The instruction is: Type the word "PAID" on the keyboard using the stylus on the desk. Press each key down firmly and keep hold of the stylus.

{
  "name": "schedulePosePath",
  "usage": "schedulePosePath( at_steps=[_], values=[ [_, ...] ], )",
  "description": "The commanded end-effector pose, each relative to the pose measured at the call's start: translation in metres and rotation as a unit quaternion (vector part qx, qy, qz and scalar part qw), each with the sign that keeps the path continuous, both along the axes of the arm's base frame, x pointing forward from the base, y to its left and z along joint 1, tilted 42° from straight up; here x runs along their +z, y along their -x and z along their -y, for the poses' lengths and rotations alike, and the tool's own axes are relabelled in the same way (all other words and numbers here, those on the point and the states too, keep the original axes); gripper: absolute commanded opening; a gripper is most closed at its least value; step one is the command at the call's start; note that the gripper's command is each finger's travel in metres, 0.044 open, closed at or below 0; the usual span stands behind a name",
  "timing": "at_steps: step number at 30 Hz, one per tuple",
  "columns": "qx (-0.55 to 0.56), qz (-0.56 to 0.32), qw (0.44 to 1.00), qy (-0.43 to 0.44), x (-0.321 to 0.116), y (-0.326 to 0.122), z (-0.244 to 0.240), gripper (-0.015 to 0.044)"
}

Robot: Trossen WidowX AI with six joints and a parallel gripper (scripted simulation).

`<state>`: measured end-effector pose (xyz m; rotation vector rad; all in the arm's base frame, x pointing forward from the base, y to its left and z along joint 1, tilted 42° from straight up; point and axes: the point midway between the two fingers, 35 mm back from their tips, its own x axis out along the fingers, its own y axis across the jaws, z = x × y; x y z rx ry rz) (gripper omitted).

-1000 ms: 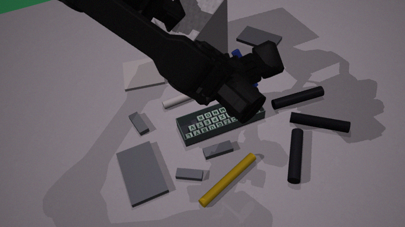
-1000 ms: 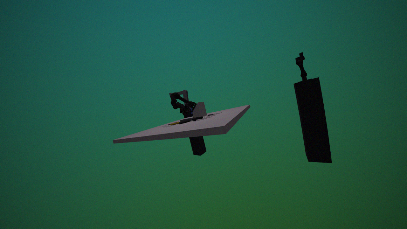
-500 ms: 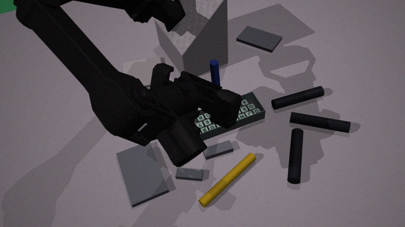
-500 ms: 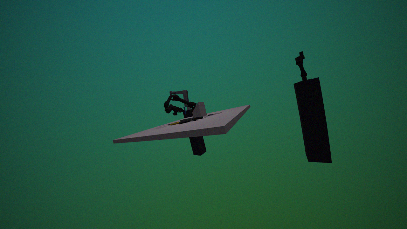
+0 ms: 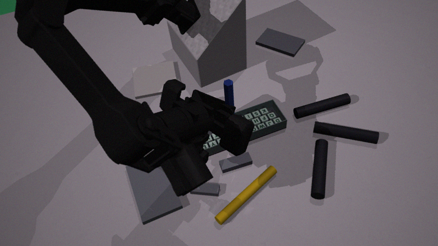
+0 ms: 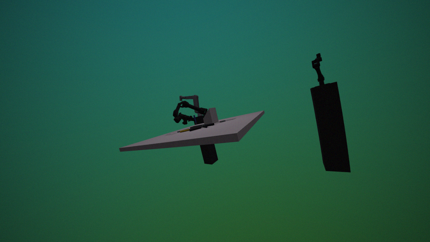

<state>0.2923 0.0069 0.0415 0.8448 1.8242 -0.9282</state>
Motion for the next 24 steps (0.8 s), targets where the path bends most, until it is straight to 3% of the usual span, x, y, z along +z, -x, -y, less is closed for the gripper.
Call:
schedulePosePath(
  at_steps=[1, 4, 7, 24],
  values=[
    [0.005, -0.004, 1.000, -0.001, -0.0042, 0.0021, 0.0003, 0.0000],
    [0.005, -0.004, 1.000, -0.001, -0.0042, 0.0021, 0.0003, 0.0000],
    [0.004, -0.004, 1.000, -0.001, -0.0059, 0.0002, 0.0002, 0.0079],
    [0.004, -0.004, 1.000, 0.000, -0.0112, -0.0013, 0.0047, 0.0081]
  ],
)
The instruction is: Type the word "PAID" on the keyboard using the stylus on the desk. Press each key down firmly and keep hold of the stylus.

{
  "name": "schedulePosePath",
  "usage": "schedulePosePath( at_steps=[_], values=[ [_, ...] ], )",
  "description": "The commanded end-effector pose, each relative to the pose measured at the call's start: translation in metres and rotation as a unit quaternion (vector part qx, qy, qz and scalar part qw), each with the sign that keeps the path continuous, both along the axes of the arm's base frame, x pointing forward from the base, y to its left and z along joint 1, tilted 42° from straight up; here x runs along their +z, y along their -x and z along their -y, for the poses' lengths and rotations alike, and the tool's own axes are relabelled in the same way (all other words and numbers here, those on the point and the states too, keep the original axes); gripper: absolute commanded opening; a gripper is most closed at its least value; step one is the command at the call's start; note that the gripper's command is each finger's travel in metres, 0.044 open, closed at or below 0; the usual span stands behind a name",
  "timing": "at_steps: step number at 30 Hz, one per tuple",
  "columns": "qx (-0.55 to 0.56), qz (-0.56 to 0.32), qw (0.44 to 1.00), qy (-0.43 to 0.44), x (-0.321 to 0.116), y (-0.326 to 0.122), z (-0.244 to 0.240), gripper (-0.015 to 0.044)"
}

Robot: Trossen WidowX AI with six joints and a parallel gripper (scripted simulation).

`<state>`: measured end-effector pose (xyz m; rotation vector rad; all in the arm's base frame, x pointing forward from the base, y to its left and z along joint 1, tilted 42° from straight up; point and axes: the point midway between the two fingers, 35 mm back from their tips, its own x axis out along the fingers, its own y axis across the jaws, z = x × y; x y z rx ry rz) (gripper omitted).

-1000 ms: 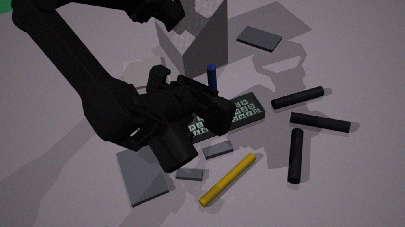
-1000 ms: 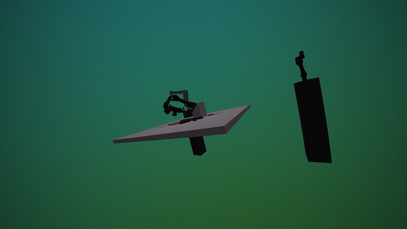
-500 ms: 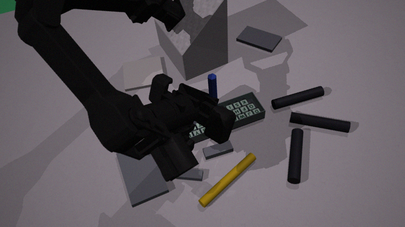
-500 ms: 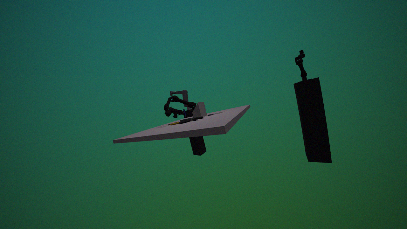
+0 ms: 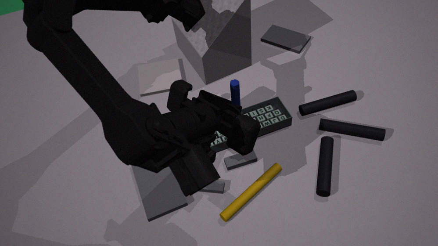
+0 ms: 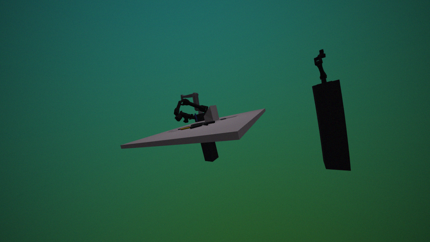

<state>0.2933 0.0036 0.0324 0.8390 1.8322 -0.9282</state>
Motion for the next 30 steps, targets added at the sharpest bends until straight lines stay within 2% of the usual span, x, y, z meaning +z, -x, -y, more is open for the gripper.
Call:
schedulePosePath(
  at_steps=[1, 30],
  values=[
    [0.002, 0.000, 1.000, 0.000, -0.0024, -0.0004, 0.0016, 0.0081],
    [0.002, 0.000, 1.000, 0.000, -0.0109, -0.0022, 0.0092, 0.0081]
  ],
)
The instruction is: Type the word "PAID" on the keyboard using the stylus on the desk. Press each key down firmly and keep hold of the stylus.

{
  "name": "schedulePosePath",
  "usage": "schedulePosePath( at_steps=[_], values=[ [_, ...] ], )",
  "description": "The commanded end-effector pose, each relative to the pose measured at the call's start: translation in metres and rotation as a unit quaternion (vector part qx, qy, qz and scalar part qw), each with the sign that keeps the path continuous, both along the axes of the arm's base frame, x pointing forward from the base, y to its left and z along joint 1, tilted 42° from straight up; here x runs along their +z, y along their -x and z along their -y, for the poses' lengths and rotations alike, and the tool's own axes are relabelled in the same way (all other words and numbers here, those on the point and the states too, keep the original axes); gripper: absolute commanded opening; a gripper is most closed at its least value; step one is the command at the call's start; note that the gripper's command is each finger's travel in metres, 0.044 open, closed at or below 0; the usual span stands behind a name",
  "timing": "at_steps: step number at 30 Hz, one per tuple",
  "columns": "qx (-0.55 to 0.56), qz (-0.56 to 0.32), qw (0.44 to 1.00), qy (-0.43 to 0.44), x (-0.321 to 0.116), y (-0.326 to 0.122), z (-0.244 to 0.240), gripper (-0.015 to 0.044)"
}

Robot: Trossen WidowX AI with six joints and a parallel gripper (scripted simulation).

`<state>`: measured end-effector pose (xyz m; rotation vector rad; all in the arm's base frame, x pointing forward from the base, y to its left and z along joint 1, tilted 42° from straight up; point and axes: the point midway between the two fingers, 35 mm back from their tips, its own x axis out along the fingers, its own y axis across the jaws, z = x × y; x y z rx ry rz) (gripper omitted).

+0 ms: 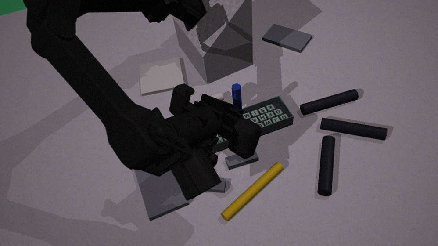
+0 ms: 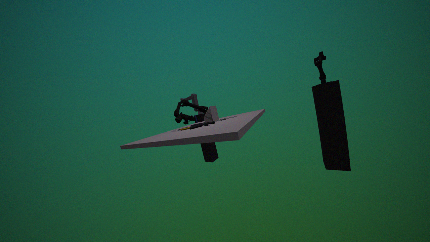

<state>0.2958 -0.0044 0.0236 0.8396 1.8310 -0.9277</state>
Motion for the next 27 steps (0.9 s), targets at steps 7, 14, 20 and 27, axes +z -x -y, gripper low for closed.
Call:
schedulePosePath(
  at_steps=[7, 14, 20, 27],
  values=[
    [0.002, -0.001, 1.000, 0.000, -0.002, 0.000, 0.001, 0.0081],
    [0.002, -0.001, 1.000, 0.000, 0.001, 0.001, -0.002, 0.0081],
    [0.002, -0.001, 1.000, 0.000, 0.025, 0.006, -0.023, 0.0081],
    [0.007, -0.002, 1.000, 0.000, 0.023, 0.007, -0.023, 0.0071]
  ],
)
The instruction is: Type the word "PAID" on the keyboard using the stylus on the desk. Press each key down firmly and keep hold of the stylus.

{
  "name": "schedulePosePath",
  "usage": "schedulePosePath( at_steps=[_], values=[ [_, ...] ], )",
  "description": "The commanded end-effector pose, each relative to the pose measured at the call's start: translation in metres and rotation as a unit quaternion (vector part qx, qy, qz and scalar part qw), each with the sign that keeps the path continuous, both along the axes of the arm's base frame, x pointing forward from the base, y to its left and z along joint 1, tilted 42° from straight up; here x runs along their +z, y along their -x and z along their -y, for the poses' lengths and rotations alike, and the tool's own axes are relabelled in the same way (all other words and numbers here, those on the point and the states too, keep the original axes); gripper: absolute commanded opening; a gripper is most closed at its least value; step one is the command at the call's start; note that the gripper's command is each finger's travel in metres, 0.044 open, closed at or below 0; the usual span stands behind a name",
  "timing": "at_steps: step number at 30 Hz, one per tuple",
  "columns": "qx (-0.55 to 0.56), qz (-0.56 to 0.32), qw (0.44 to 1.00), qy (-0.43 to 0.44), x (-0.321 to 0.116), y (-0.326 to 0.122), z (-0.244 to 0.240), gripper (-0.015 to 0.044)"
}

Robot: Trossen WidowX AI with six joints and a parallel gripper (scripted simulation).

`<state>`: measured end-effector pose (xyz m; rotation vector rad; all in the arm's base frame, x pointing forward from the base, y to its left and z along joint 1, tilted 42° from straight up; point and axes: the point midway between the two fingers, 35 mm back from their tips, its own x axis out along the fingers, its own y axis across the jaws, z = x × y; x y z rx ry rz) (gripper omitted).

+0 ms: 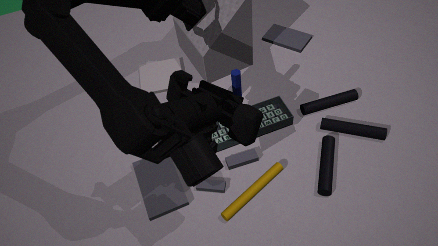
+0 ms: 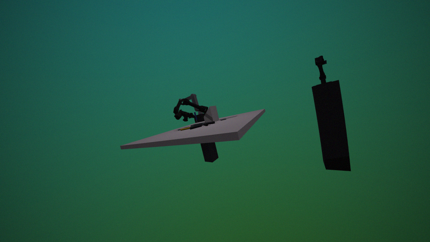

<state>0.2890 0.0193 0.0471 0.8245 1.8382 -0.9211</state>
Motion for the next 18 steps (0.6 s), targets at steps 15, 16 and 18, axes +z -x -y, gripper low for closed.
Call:
schedulePosePath(
  at_steps=[15, 16, 18],
  values=[
    [-0.005, 0.000, 1.000, -0.002, -0.020, 0.001, -0.029, 0.0000],
    [-0.005, 0.000, 1.000, -0.002, -0.020, 0.001, -0.029, 0.0000],
    [-0.005, 0.000, 1.000, -0.002, -0.022, 0.000, -0.027, 0.0000]
  ],
)
